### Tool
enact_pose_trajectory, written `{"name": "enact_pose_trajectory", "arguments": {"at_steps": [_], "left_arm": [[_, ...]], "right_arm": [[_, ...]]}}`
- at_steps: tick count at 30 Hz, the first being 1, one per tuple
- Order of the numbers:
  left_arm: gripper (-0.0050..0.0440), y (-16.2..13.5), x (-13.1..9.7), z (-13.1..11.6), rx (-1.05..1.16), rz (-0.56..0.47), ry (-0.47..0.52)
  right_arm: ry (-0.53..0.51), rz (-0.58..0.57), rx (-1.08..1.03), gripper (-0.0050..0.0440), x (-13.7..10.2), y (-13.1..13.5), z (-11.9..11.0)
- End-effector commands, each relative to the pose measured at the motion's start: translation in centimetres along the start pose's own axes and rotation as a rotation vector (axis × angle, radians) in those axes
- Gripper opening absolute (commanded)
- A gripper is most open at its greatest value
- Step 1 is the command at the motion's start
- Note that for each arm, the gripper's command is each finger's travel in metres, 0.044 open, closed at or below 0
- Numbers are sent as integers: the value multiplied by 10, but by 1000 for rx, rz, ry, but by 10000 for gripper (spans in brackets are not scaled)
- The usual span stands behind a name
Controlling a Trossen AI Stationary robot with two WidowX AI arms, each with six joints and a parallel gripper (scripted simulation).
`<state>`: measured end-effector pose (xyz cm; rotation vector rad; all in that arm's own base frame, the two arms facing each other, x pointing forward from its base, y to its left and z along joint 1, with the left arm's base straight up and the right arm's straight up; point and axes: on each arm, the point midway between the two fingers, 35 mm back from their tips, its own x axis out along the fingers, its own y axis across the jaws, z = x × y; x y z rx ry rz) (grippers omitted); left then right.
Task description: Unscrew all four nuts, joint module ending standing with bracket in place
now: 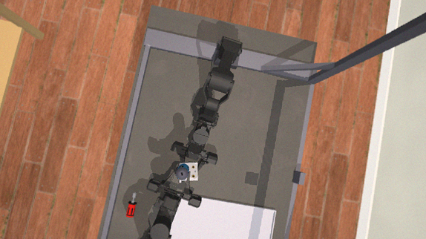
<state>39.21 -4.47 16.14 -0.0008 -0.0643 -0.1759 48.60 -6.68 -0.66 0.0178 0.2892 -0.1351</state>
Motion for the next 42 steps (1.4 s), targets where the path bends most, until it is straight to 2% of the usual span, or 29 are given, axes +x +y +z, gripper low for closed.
{"name": "enact_pose_trajectory", "arguments": {"at_steps": [1, 19, 36, 42], "left_arm": [[161, 1, -2, -13, -1, 2, 32], [161, 1, -2, -11, -1, 2, 32], [161, 1, 1, 15, 1, 2, 13], [161, 1, 0, 8, -1, 2, 31]], "right_arm": [[-40, -1, 2, 240, 1, 0, 17], [-40, -1, 2, 240, 1, 0, 17], [-40, -1, 2, 240, 1, 0, 17], [-40, -1, 2, 240, 1, 0, 17]]}}
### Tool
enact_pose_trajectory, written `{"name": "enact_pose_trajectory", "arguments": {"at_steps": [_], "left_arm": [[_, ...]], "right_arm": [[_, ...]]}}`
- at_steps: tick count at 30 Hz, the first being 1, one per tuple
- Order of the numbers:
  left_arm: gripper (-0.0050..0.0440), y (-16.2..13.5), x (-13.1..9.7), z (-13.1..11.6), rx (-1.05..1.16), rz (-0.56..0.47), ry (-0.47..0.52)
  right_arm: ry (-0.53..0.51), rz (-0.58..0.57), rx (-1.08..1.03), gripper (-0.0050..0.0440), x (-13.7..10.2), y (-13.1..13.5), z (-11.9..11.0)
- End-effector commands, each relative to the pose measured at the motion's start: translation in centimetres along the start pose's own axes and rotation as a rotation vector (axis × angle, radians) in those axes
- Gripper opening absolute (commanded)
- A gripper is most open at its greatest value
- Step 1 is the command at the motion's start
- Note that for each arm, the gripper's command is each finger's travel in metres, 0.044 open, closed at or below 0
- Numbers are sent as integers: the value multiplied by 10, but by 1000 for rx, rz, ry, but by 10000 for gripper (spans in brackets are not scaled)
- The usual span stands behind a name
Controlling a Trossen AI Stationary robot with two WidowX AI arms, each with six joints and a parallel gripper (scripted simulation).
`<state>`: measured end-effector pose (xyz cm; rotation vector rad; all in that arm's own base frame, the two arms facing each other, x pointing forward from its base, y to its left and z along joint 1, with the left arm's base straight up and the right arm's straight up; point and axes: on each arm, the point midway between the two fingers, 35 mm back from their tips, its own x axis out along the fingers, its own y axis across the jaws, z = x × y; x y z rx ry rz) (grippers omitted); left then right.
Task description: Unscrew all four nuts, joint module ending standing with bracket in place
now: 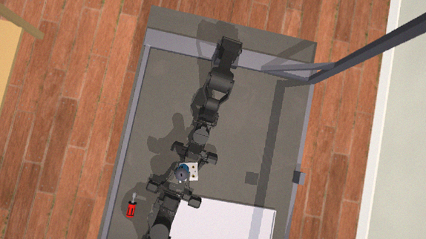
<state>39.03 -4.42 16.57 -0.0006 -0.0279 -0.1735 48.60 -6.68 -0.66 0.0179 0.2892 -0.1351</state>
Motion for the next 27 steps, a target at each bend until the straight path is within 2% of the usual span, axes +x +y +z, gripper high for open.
{"name": "enact_pose_trajectory", "arguments": {"at_steps": [1, 11, 27], "left_arm": [[161, 0, 1, 4, 2, -1, -5], [161, 0, 1, 4, 2, -1, -5], [161, 1, 2, 21, 4, 0, -26]], "right_arm": [[-40, -1, 2, 240, 1, 0, 17], [-40, -1, 2, 240, 1, 0, 17], [-40, -1, 2, 240, 1, 0, 17]]}}
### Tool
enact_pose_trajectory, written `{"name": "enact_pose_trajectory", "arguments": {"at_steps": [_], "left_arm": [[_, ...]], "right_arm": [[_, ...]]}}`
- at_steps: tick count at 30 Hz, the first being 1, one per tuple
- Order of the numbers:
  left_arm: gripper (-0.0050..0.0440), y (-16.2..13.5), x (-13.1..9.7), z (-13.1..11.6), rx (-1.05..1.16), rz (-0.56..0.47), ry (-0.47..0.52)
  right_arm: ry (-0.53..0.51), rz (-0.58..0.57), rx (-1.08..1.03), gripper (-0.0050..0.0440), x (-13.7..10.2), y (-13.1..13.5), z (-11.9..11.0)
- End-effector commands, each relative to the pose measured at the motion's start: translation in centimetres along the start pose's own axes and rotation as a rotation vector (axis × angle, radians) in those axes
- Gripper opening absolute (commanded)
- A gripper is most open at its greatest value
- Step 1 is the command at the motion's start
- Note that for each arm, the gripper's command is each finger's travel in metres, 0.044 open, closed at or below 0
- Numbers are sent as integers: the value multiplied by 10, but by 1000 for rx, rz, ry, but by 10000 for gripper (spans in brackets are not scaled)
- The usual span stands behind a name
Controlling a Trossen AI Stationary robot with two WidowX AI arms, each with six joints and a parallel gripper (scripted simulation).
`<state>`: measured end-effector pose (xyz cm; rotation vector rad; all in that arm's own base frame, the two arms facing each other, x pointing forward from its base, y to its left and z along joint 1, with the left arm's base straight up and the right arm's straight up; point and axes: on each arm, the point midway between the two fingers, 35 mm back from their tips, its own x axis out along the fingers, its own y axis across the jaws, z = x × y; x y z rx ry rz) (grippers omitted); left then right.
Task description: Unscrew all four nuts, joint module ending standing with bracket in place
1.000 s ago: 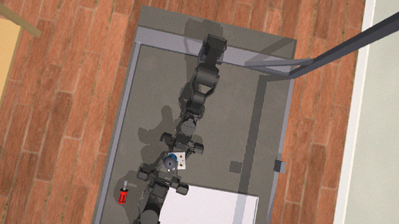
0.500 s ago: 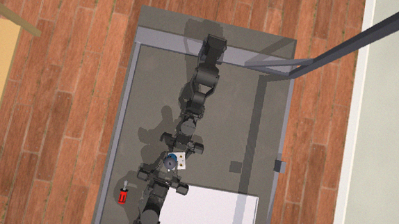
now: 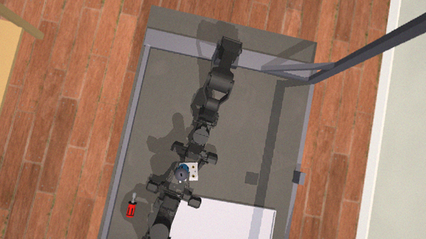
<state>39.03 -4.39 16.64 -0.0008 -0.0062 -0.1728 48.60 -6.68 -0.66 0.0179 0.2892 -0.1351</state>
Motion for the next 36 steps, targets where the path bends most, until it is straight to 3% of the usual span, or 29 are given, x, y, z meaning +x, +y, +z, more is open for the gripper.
{"name": "enact_pose_trajectory", "arguments": {"at_steps": [1, 9, 29, 36], "left_arm": [[161, 1, 2, 22, 6, -1, -48], [161, 1, 3, 34, 6, -1, -48], [161, 3, 10, 23, 3, -1, -23], [161, 3, 12, 29, 5, -1, -40]], "right_arm": [[-40, -1, 2, 240, 1, 0, 17], [-40, -1, 2, 240, 1, 0, 17], [-40, -1, 2, 240, 1, 0, 17], [-40, -1, 2, 240, 1, 0, 17]]}}
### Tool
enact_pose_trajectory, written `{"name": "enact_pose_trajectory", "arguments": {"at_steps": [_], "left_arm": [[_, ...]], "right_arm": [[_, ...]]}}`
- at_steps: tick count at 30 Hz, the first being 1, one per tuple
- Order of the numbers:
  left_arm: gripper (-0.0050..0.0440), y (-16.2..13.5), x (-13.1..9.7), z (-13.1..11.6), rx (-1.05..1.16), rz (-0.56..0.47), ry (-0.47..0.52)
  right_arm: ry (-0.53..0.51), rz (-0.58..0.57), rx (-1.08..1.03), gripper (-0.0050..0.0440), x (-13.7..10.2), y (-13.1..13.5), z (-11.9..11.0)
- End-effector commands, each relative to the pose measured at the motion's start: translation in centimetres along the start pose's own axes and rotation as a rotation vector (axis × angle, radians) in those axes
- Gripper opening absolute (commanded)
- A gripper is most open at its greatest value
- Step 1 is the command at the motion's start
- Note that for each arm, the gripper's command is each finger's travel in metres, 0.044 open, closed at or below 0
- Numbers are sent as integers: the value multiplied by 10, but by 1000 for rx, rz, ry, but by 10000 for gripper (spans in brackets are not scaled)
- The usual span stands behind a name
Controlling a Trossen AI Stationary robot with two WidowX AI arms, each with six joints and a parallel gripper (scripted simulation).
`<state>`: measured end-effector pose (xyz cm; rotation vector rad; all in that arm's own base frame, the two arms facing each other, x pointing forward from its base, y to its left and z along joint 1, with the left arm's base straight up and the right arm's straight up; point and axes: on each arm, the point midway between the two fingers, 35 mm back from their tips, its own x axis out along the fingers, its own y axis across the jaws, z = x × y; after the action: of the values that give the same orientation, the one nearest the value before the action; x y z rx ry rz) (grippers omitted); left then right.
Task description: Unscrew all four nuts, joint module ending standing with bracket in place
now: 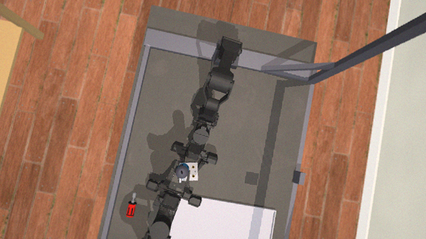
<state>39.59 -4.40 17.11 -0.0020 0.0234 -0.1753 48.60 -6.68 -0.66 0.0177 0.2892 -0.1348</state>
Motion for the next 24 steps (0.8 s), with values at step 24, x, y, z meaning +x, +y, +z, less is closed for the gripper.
{"name": "enact_pose_trajectory", "arguments": {"at_steps": [24], "left_arm": [[161, 0, 5, 26, 8, 2, -57]], "right_arm": [[-40, -1, 2, 240, 1, 0, 17]]}}
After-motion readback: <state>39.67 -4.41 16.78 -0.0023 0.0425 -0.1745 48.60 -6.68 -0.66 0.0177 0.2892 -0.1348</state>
